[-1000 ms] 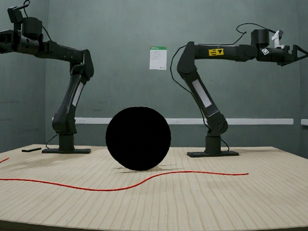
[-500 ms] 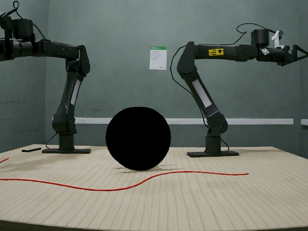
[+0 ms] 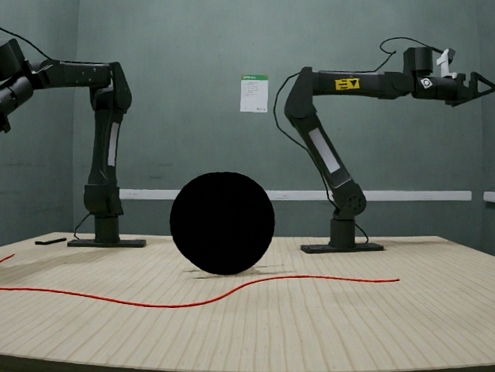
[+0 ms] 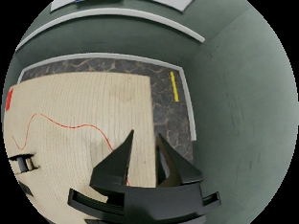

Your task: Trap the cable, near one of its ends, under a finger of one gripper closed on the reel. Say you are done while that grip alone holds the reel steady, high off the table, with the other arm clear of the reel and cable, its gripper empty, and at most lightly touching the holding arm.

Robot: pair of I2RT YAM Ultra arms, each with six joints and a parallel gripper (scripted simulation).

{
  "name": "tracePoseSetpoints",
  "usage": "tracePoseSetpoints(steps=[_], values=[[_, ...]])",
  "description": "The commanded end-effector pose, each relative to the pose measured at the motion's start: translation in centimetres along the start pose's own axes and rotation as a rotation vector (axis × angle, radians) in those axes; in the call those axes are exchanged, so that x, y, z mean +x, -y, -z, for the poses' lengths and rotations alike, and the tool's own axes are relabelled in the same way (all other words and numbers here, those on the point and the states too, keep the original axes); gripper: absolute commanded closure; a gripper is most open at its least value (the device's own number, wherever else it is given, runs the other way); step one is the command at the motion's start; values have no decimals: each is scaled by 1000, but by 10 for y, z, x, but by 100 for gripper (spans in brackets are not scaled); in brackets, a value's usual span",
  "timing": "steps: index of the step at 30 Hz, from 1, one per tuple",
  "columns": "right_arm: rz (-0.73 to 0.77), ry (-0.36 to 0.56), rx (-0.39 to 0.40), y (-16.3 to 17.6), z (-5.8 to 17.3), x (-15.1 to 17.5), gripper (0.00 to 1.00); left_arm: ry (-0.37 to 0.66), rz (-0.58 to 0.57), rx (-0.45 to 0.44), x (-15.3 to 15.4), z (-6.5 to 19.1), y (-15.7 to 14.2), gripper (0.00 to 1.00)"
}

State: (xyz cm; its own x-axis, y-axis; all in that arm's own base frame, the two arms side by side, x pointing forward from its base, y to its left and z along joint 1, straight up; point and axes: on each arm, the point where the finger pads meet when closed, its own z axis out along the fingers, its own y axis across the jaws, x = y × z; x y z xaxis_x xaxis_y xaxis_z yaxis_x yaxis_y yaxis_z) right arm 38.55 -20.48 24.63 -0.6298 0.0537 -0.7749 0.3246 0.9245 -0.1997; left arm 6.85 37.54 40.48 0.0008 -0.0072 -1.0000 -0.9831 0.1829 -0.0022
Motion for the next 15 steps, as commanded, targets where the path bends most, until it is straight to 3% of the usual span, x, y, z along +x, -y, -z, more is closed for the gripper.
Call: tracePoseSetpoints(steps=[1, 7, 9, 15], values=[[85, -164, -50, -6, -11, 26, 70, -24, -10, -4, 10, -5, 0, 0], [177, -380, -135, -17, -31, 69, 70, -24, -10, -4, 10, -5, 0, 0], [177, -380, -135, -17, -31, 69, 70, -24, -10, -4, 10, -5, 0, 0], [256, -565, -229, -27, -41, 106, 70, -24, -10, -4, 10, -5, 0, 0]])
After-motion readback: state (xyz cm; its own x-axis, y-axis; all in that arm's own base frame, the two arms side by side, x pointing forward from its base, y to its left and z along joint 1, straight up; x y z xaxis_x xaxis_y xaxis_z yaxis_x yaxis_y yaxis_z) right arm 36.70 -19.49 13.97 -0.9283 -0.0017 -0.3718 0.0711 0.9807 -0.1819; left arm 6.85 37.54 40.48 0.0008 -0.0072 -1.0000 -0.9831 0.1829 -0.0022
